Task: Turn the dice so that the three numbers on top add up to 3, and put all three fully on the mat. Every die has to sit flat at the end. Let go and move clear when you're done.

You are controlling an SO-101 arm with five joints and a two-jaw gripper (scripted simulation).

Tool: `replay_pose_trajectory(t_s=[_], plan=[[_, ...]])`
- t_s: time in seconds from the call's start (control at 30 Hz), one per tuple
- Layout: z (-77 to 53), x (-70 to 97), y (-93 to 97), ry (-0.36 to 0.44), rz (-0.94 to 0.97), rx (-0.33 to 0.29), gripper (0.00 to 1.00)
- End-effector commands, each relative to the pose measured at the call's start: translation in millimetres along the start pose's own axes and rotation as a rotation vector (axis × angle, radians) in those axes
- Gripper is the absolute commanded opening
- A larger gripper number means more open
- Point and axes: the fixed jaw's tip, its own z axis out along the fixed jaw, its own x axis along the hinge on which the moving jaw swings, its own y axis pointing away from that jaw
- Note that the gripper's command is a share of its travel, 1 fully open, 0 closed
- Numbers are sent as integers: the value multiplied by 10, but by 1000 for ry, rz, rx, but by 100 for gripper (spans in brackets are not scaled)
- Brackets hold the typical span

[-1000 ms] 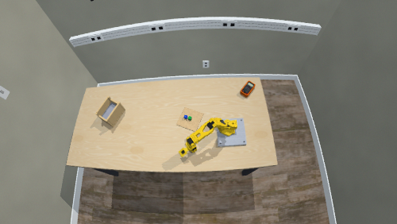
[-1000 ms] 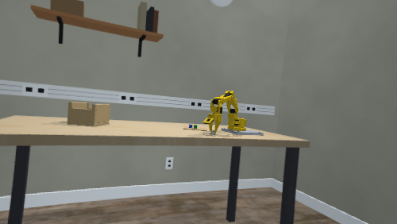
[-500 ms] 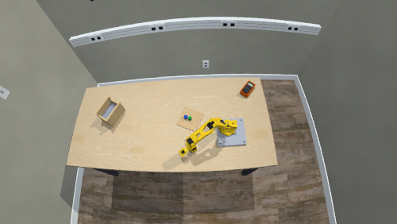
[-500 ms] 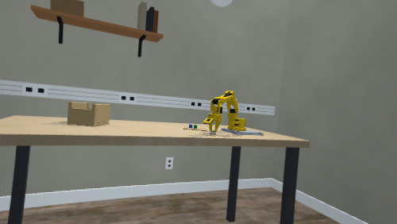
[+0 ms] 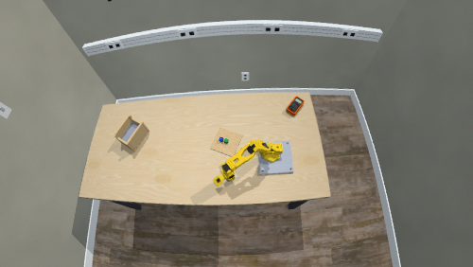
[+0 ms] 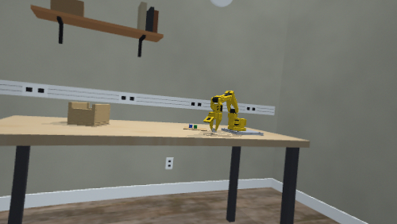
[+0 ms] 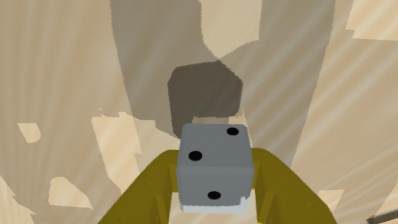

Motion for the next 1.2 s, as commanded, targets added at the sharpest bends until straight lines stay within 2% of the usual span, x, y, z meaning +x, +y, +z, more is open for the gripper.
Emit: replay_pose_trajectory(t_s=[0.0,0.17,0.3,1.17], plan=[[-154,-33,9,-26,-3,-2,0],[-282,-18,18,-26,-3,-2,0],[-334,-10,22,-26,-3,-2,0],[-343,-8,17,-26,-1,-2,0]])
